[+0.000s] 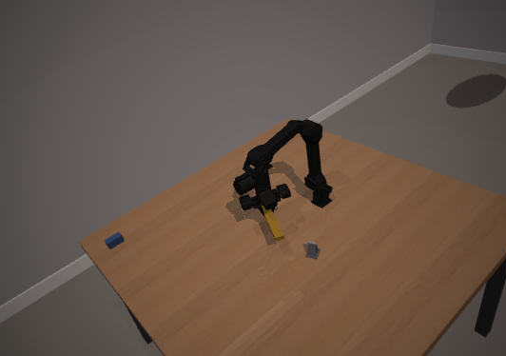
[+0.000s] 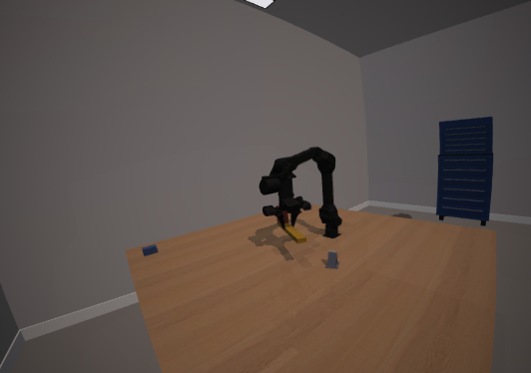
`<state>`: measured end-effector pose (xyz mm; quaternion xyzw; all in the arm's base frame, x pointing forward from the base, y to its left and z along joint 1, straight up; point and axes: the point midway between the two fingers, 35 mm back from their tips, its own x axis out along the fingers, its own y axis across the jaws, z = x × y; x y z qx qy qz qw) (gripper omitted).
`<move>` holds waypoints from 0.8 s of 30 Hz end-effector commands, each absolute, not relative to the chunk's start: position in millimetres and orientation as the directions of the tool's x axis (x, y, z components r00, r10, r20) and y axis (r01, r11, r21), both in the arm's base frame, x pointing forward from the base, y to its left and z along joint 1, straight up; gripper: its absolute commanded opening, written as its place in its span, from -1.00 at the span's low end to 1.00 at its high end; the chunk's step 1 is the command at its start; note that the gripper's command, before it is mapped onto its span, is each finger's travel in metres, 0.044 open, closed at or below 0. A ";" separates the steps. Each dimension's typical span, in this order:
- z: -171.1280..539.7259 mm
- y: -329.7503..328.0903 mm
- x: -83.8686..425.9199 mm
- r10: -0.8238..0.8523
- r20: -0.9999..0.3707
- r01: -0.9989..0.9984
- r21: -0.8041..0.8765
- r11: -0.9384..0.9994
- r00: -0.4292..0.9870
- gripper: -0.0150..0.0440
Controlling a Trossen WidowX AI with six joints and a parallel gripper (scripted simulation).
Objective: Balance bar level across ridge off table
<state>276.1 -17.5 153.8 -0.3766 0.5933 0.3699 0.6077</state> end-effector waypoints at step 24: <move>156.1 78.9 288.6 0.006 -1.000 -0.710 -0.012 0.704 0.023 -0.49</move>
